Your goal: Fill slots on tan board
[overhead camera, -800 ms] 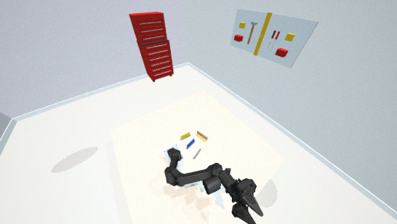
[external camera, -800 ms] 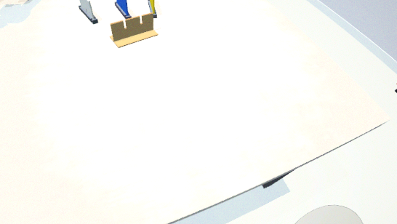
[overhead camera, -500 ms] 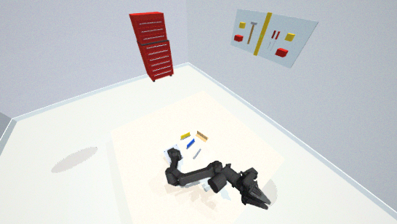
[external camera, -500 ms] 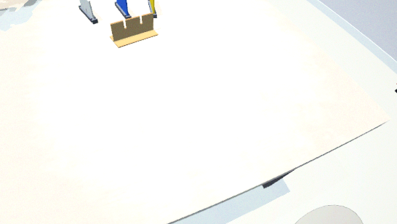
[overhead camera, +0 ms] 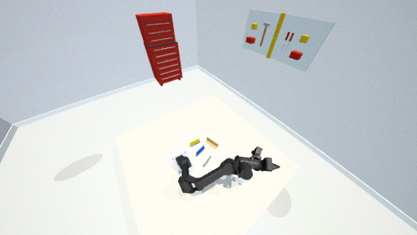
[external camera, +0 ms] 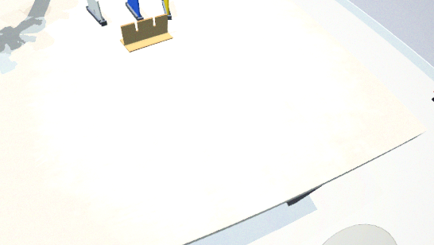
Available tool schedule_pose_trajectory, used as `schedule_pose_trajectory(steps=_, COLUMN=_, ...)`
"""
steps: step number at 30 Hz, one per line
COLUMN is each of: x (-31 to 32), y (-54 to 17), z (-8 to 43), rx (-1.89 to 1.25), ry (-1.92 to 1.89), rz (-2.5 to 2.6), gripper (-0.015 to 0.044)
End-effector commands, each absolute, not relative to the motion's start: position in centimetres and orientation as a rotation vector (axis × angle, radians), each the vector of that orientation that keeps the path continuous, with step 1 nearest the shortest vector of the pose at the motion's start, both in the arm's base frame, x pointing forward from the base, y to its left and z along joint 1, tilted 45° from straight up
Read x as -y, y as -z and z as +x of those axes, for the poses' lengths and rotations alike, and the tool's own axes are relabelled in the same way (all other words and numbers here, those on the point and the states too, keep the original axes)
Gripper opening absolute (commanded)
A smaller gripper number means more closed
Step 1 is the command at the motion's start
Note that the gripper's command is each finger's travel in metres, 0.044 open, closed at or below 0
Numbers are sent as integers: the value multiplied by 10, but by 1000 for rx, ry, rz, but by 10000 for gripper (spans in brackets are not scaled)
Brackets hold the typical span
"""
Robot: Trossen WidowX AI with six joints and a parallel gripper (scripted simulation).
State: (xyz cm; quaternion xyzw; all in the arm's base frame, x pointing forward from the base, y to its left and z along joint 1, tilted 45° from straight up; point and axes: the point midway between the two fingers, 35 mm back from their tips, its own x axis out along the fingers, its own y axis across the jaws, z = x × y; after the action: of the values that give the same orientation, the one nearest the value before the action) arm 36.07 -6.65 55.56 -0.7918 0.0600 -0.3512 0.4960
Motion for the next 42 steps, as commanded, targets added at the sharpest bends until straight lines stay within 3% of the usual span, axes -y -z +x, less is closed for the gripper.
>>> schedule_pose_trajectory(steps=1, x=55, y=-503, z=391, rx=-198, ry=630, rz=-1811, gripper=183)
schedule_pose_trajectory(steps=10, x=21, y=-391, z=424, rx=-374, ry=254, rz=-1545, gripper=183)
schedule_pose_trajectory(steps=18, x=-9, y=-284, z=412, rx=-648, ry=25, rz=-1281, gripper=183)
schedule_pose_trajectory(steps=31, x=-24, y=-149, z=305, rx=-1279, ry=31, rz=-952, gripper=183)
schedule_pose_trajectory(steps=36, x=-15, y=-132, z=246, rx=-1512, ry=209, rz=-919, gripper=183)
schedule_pose_trajectory(steps=42, x=-9, y=-133, z=224, rx=-1582, ry=304, rz=-929, gripper=183)
